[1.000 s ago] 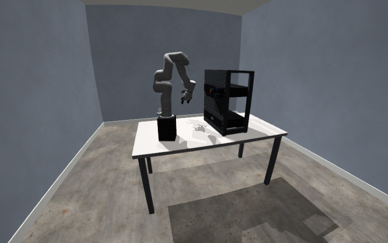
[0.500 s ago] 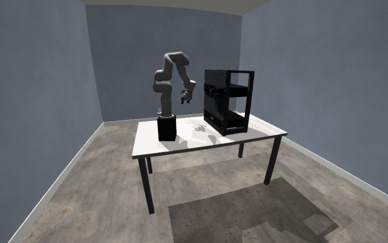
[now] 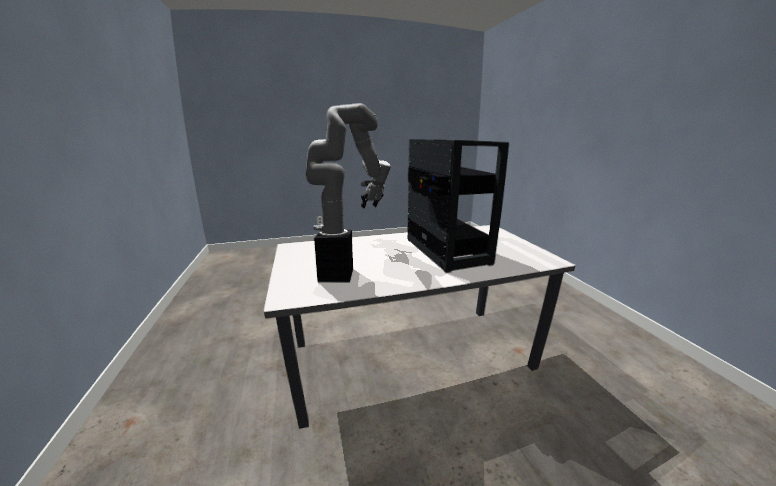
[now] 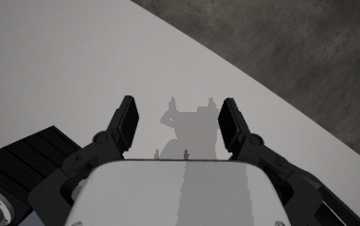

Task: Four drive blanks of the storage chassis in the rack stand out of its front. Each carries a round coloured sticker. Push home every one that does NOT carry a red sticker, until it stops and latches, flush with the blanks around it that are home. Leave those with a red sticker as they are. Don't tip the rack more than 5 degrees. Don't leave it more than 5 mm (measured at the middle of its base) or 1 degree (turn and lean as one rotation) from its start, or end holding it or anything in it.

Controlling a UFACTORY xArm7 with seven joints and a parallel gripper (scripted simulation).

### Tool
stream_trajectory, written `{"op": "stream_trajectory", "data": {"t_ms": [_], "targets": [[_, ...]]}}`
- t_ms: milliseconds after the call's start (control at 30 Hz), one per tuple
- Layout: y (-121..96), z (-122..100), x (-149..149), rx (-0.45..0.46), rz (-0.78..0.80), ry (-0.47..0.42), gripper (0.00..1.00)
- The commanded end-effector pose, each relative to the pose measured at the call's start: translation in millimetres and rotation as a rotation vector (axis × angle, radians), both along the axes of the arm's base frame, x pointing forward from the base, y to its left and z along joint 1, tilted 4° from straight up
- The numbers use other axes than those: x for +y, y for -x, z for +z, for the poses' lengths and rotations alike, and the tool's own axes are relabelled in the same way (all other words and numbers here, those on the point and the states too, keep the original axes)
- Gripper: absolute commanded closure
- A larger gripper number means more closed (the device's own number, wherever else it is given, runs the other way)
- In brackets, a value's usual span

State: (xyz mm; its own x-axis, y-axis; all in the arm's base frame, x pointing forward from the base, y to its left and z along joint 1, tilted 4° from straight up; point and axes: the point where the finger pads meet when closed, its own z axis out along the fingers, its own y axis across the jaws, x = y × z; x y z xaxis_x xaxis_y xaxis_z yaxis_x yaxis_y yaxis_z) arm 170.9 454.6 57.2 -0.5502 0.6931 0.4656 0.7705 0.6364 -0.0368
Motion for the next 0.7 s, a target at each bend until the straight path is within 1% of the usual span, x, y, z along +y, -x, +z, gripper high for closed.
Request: {"op": "stream_trajectory", "data": {"t_ms": [0, 667], "targets": [[23.6, 0.6, -5.6, -0.003, 0.003, -0.001, 0.0], [27.5, -2.1, -7.9, 0.006, -0.01, 0.005, 0.0]]}}
